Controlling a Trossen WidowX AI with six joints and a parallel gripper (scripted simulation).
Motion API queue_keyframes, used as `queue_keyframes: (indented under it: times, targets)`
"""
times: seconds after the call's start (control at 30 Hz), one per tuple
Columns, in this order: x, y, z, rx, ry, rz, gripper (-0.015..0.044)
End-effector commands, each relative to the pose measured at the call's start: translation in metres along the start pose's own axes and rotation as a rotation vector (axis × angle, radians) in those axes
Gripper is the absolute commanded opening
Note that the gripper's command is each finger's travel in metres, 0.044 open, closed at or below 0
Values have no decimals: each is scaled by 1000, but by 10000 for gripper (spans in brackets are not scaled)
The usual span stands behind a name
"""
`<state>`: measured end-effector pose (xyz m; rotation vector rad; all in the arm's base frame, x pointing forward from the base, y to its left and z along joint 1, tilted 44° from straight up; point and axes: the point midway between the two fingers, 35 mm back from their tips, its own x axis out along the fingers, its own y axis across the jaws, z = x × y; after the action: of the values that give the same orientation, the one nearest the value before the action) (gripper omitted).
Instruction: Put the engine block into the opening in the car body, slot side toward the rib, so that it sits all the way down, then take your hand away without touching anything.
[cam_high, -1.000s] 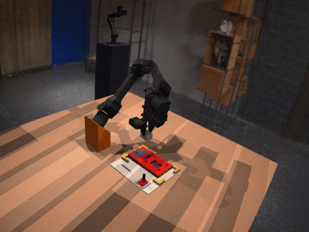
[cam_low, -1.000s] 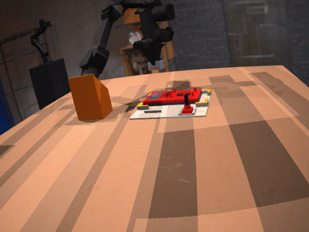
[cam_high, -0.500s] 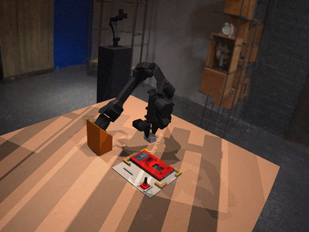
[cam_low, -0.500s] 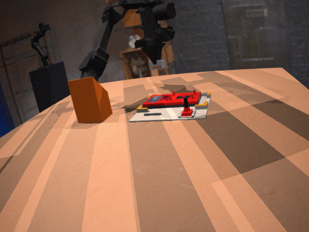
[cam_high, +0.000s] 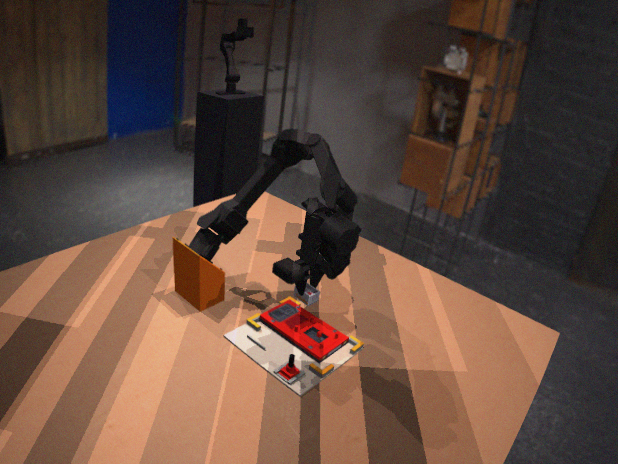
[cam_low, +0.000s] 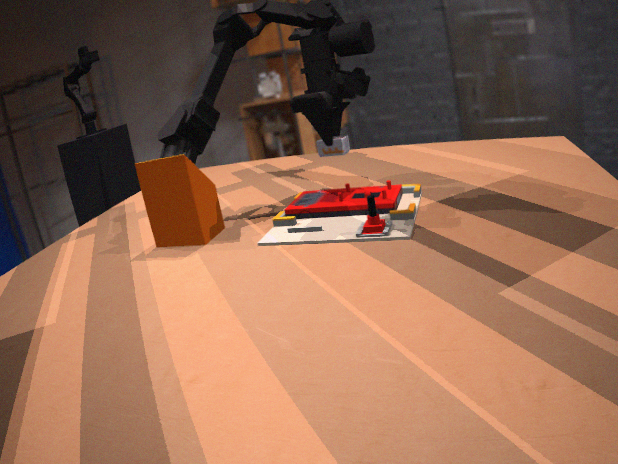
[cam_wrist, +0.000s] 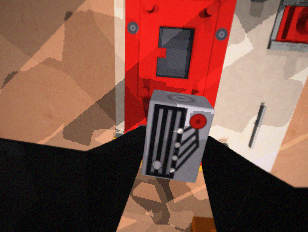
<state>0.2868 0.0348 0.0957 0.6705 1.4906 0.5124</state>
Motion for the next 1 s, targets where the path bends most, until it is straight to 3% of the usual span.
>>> queue_keyframes:
  times: [0.0, 0.77, 0.97]
  targets:
    - [7, 0, 9, -7, -2, 3, 0]
    - [60, 6, 45, -53, -7, 16, 0]
    - [60, 5, 45, -47, -7, 16, 157]
